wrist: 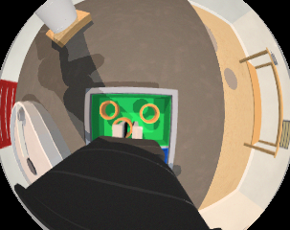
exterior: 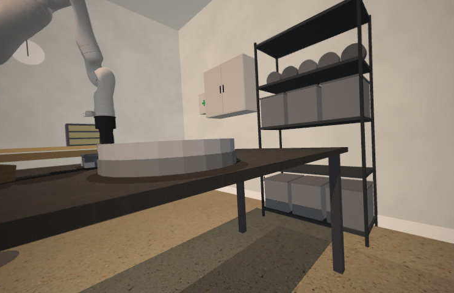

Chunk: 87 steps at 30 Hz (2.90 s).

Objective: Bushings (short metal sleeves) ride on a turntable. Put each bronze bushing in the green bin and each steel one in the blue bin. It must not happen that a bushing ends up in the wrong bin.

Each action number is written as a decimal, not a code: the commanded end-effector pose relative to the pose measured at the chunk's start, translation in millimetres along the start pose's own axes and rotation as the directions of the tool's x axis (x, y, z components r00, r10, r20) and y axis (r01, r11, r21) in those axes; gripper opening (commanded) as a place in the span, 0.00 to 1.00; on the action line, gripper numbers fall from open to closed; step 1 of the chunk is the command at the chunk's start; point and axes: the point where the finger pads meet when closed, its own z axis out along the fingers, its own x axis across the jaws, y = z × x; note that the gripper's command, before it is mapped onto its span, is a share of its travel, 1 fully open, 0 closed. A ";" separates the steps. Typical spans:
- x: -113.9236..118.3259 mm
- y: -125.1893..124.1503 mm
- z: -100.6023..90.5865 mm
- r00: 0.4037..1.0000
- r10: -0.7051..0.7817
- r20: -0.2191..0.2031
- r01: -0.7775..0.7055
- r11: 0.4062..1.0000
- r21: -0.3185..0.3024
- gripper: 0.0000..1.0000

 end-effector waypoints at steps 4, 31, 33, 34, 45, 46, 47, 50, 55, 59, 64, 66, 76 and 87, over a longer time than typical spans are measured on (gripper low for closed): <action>-0.6 0.2 0.4 1.000 0.001 0.001 -0.001 1.000 0.000 0.00; -0.5 0.2 12.4 1.000 0.001 0.001 -0.001 1.000 0.000 0.00; -0.5 0.2 12.4 1.000 0.001 0.001 -0.001 1.000 0.000 0.00; -0.5 0.2 12.4 1.000 0.001 0.001 -0.001 1.000 0.000 0.00; -0.5 0.2 12.4 1.000 0.001 0.001 -0.001 1.000 0.000 0.42; -0.5 0.2 12.4 1.000 0.001 0.001 -0.001 1.000 0.000 0.42; -0.5 0.2 12.4 1.000 0.001 0.001 -0.001 1.000 0.000 0.42; -0.5 0.2 12.4 1.000 0.001 0.001 -0.001 1.000 0.000 0.42; -0.5 0.2 12.4 1.000 0.001 0.001 -0.001 1.000 0.000 0.42; -0.5 0.2 12.4 1.000 0.001 0.001 -0.001 1.000 0.000 0.42; -0.5 0.2 12.4 1.000 0.001 0.001 -0.001 1.000 0.000 0.42; -0.5 0.2 12.4 1.000 0.001 0.001 -0.001 1.000 0.000 0.42; -0.5 0.2 12.4 1.000 0.001 0.001 -0.001 1.000 0.000 0.42; -0.5 0.2 12.4 1.000 0.001 0.001 -0.001 1.000 0.000 0.42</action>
